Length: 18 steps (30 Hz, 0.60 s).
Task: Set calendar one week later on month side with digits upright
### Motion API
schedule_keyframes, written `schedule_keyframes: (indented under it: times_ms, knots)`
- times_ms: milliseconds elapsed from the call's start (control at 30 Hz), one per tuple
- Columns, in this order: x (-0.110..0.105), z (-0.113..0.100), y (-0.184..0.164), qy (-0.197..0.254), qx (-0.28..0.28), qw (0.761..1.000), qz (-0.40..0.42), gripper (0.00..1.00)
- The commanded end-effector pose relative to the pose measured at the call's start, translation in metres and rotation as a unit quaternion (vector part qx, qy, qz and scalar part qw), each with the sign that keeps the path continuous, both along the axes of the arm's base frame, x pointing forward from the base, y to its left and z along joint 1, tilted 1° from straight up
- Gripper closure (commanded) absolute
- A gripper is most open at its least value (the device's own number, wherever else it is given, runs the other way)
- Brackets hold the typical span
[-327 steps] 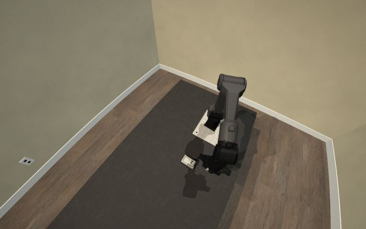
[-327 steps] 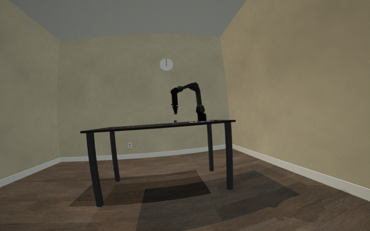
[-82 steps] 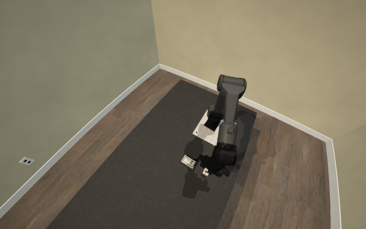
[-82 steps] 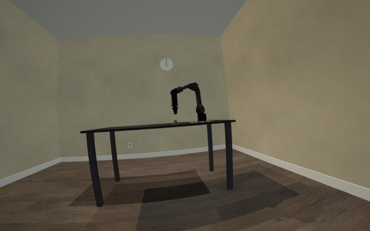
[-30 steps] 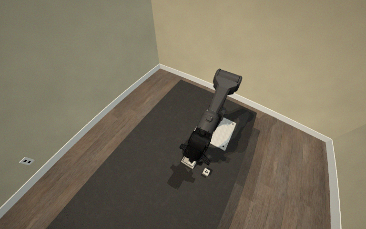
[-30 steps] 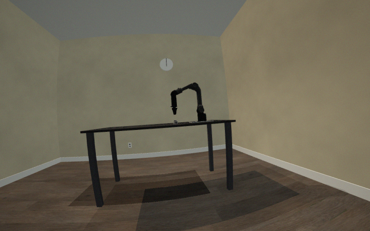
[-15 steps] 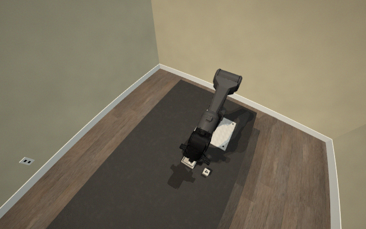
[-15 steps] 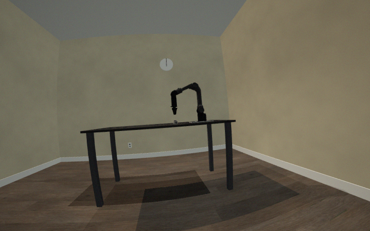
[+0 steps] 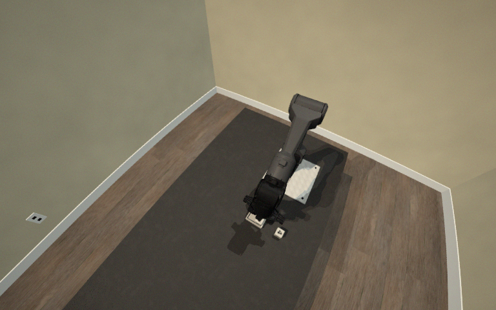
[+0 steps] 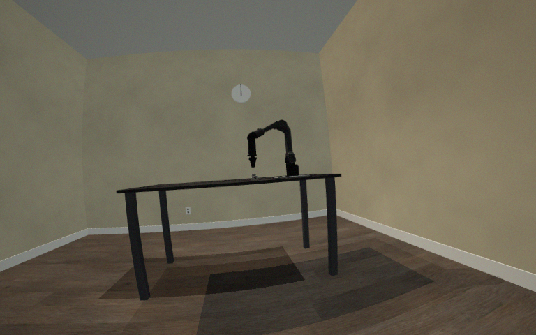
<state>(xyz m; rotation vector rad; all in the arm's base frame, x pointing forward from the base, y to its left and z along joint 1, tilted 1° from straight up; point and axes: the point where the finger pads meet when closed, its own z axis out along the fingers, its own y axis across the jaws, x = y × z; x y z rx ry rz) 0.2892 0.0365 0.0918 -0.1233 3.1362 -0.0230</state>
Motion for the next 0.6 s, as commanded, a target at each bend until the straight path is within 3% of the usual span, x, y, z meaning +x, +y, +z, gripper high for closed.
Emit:
schedule_keyframes:
  times_ms: [0, 567]
  knots:
    - [0.0, -0.004, 0.0, 0.002, 0.0, 1.0, 0.0, 0.41]
    - [0.0, -0.026, -0.001, 0.002, 0.0, 1.0, 0.0, 0.41]
